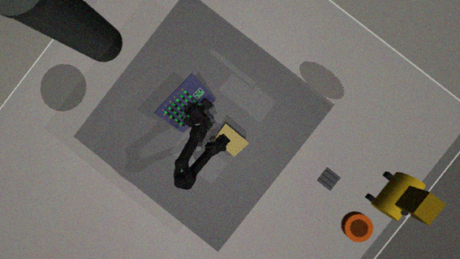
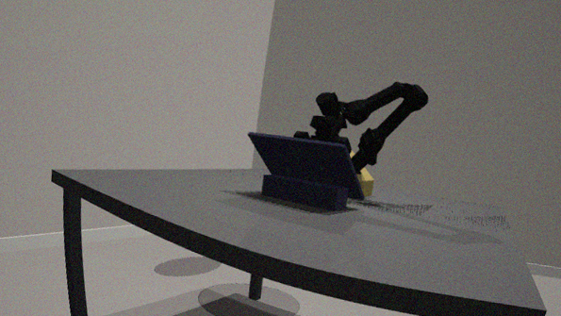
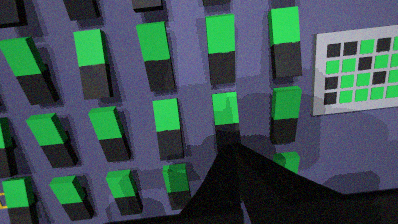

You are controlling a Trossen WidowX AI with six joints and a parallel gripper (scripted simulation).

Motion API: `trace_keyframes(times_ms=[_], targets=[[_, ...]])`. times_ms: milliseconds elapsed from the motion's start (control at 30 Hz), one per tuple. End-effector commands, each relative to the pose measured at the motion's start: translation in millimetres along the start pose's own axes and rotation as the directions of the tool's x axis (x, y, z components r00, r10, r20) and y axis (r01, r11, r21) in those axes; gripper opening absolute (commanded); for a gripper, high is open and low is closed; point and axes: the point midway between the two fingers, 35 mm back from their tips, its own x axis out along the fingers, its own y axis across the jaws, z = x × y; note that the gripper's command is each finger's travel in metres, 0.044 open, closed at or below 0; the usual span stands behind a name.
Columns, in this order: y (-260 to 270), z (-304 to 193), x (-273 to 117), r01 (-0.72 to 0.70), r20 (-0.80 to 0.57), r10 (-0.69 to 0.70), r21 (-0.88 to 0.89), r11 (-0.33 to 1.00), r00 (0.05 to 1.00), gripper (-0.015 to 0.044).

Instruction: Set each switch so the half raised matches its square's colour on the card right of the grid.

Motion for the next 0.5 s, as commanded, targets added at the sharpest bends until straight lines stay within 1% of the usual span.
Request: trace_keyframes(times_ms=[0,233,467], targets=[[-1.1,-2.7,5.0,0.003,-0.004,-0.003,0.012,1.000,1.000,0.0000],[-1.1,-3.1,14.8,0.003,-0.004,-0.003,0.012,1.000,1.000,0.0000],[-1.1,-3.1,15.8,0.002,-0.004,-0.002,0.012,1.000,1.000,0.0000]])
